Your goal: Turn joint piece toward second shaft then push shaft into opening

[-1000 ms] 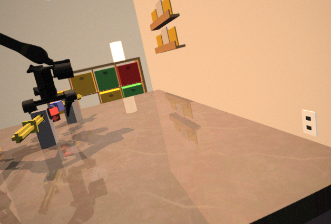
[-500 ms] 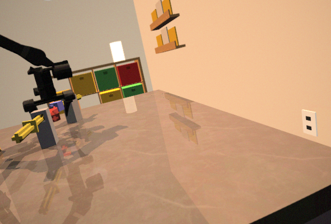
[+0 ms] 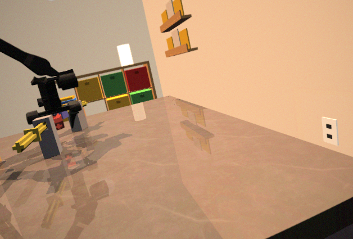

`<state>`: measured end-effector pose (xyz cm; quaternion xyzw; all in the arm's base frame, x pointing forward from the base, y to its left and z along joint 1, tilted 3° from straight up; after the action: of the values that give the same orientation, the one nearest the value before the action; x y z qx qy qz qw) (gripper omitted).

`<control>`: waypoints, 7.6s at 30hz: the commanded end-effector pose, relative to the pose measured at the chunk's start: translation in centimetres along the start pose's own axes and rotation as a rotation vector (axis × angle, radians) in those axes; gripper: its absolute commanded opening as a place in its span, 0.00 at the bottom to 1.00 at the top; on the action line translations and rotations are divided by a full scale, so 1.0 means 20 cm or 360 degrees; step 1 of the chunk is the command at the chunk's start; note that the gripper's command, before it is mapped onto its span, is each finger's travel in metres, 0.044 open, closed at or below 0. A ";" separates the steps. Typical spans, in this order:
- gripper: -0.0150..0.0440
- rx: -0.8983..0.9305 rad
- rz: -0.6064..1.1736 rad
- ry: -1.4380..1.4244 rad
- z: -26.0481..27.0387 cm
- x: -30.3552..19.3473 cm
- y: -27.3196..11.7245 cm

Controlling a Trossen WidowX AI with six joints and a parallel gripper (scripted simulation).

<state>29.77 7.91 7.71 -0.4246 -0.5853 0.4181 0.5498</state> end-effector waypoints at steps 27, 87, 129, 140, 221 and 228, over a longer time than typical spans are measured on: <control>0.56 0.0000 -0.0004 0.0006 0.00 0.00 0.05; 0.56 0.0000 -0.0004 0.0006 0.00 0.00 0.05; 0.25 0.0000 -0.0002 -0.0001 0.00 0.00 0.05; 0.25 -0.0030 0.0170 0.0060 0.01 0.01 0.03; 0.25 -0.0095 0.0727 0.0237 0.05 0.03 -0.10; 0.25 -0.0095 0.0727 0.0237 0.05 0.03 -0.10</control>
<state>28.68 7.99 9.72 -0.5892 -0.4475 0.4835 0.4678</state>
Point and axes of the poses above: the point midway between the two fingers, 35 mm back from their tips, its own y axis out along the fingers, its own z axis across the jaws, x = y × z, the point moved 3 cm from there along -y, back along the fingers, and after that the axes turned 7 degrees about y, right-handed, at the moved point
